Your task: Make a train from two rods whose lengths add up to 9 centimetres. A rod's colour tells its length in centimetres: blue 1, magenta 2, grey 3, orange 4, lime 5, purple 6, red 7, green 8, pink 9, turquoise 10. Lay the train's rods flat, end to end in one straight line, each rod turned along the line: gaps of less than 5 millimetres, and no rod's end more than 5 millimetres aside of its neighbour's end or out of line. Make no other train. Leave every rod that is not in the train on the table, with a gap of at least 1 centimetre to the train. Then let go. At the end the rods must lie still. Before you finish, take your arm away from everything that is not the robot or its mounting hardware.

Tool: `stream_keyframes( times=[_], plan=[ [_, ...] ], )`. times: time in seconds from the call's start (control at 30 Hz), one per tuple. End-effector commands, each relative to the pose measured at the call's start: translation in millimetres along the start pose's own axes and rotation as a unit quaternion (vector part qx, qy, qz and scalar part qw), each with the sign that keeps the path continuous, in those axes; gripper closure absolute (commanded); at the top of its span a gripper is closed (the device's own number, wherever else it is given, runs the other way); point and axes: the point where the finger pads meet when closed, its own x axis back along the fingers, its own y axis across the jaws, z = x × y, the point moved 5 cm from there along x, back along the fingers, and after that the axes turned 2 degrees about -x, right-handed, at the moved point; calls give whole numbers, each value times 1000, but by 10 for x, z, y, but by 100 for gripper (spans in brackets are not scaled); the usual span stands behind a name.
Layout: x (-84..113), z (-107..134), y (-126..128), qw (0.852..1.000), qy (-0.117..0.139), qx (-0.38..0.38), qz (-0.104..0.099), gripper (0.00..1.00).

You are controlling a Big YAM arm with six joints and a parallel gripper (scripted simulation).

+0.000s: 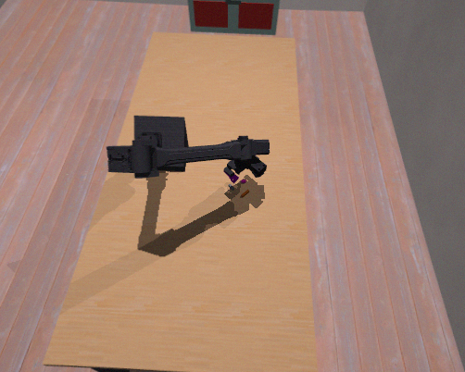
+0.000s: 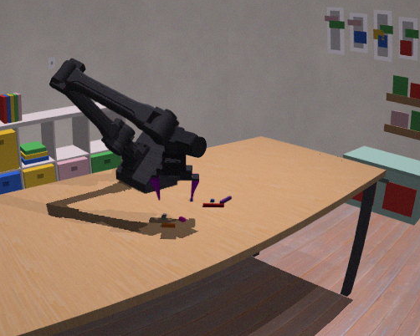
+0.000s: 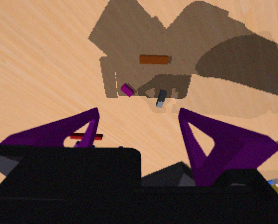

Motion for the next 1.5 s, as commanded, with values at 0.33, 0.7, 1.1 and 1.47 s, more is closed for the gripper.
stream_keyframes(
  times=[0.33, 0.7, 1.1, 1.47],
  plan=[
    [97, -167, -8, 999, -9, -49, -6, 0],
    [97, -167, -8, 999, -9, -49, -6, 0],
    [97, -167, -8, 999, -9, -49, -6, 0],
    [97, -167, -8, 999, -9, -49, -6, 0]
  ],
)
